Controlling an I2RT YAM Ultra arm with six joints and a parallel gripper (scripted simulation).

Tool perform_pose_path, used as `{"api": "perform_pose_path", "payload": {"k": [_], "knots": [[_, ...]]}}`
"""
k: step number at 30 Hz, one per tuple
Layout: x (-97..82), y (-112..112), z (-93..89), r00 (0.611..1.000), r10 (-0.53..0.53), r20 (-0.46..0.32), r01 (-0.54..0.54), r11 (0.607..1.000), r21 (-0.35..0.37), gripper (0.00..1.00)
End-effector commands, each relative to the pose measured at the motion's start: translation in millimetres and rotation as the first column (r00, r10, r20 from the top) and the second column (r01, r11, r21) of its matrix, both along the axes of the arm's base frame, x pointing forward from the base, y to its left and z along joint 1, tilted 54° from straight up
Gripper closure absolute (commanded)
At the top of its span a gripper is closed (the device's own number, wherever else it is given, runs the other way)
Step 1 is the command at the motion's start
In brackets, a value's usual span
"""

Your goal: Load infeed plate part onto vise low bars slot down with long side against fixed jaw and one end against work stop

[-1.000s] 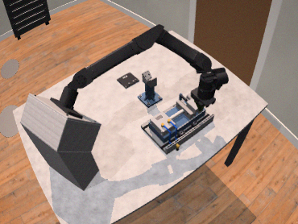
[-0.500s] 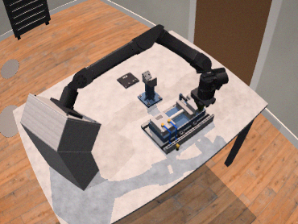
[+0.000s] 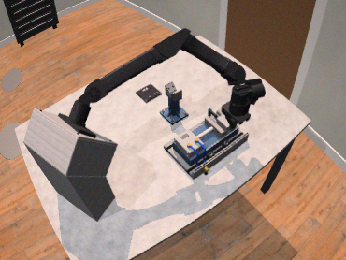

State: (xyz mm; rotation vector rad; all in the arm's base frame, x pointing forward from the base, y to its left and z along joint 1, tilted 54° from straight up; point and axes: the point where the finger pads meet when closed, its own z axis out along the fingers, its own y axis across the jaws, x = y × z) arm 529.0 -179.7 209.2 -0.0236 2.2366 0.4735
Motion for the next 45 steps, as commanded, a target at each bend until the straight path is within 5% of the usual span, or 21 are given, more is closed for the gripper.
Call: {"api": "perform_pose_path", "payload": {"k": [1,25,45], "knots": [[1.7,-11.6,14.7,0.999,-0.021,0.036,0.021,0.999,-0.023,1.00],[-0.6,-9.3,27.3,0.998,-0.021,0.056,0.023,0.999,-0.035,1.00],[-5.8,-5.4,11.5,1.000,-0.025,0.017,0.025,1.000,-0.011,1.00]]}}
